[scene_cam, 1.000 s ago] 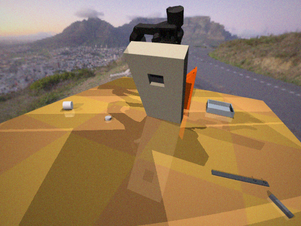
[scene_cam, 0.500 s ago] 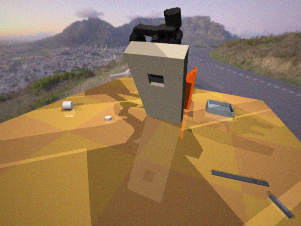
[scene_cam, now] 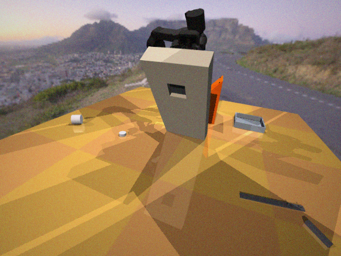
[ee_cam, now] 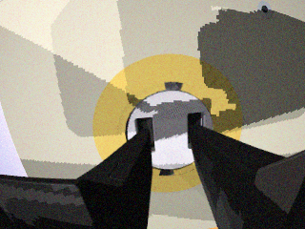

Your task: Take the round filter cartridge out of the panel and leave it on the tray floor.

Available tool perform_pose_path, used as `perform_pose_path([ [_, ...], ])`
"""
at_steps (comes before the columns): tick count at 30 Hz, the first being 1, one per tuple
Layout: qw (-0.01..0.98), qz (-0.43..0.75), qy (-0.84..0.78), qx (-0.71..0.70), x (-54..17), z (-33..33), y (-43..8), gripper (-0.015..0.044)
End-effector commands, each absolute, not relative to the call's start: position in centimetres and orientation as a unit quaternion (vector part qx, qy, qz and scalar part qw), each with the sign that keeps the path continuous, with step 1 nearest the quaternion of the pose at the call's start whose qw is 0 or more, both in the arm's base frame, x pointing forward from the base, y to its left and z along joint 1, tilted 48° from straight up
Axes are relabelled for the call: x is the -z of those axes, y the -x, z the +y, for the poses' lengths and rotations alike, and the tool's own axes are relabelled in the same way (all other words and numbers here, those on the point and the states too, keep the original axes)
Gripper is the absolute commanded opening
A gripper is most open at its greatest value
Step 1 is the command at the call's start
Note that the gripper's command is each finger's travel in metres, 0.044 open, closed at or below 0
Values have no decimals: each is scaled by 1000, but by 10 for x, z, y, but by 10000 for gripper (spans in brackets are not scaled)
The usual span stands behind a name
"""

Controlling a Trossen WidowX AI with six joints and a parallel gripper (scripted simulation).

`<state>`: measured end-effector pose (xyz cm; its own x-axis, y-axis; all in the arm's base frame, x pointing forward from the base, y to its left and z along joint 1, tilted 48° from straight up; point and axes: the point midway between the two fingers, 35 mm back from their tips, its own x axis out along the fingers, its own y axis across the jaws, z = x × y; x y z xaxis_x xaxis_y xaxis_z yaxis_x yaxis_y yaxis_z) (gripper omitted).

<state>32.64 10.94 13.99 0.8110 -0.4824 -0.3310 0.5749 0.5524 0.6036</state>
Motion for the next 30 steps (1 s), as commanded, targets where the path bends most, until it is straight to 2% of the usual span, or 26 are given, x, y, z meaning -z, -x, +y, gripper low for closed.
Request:
perform_pose_path([
  [1,880,66,-363,300,-138,110,-327,99],
  [30,880,66,-363,300,-135,105,-335,99],
])
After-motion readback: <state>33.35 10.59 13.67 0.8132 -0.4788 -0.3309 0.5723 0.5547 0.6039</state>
